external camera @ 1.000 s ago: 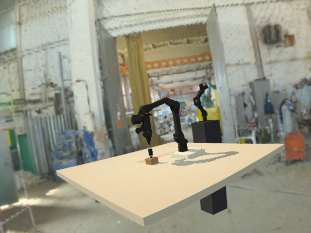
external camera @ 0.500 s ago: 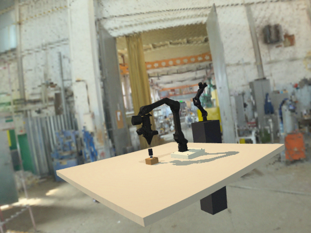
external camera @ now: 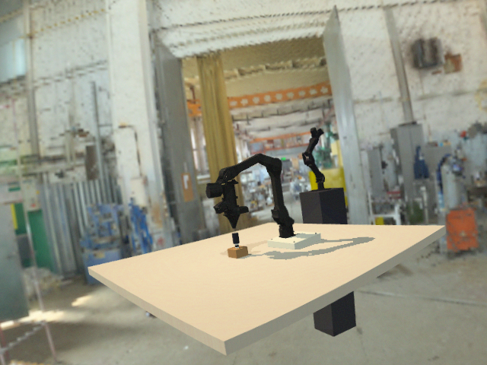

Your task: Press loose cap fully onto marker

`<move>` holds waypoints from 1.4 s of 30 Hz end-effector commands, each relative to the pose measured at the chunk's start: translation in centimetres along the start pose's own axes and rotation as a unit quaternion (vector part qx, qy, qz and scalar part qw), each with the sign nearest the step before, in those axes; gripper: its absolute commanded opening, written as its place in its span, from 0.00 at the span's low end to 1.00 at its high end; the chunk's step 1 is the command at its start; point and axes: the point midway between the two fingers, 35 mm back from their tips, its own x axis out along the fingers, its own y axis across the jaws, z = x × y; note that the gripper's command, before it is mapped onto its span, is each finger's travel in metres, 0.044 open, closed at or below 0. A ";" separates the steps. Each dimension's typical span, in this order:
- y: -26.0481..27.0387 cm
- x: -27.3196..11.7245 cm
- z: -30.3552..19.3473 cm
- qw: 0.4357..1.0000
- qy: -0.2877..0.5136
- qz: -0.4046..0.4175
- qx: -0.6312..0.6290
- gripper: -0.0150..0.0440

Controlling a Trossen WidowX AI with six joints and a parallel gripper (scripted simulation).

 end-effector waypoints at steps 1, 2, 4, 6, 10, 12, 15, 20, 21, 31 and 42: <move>0.1 0.7 0.0 1.000 0.001 0.003 -0.004 0.25; 0.1 0.9 0.0 1.000 0.001 0.003 -0.004 0.25; 0.1 1.1 0.0 1.000 0.001 0.003 -0.004 0.25; 0.1 1.4 0.0 1.000 0.001 0.003 -0.004 0.25; 0.1 2.0 0.0 1.000 0.001 0.003 -0.004 0.25; 0.1 2.3 0.0 1.000 0.001 0.003 -0.004 0.25; 0.1 2.7 0.0 1.000 0.001 0.003 -0.004 0.25; 0.1 3.2 0.0 1.000 0.001 0.003 -0.004 0.25; 0.1 3.2 0.0 1.000 0.001 0.003 -0.004 0.25; 0.0 1.5 0.8 1.000 -0.019 0.005 -0.014 0.25; 0.0 -6.2 0.2 1.000 -0.004 0.002 -0.002 0.25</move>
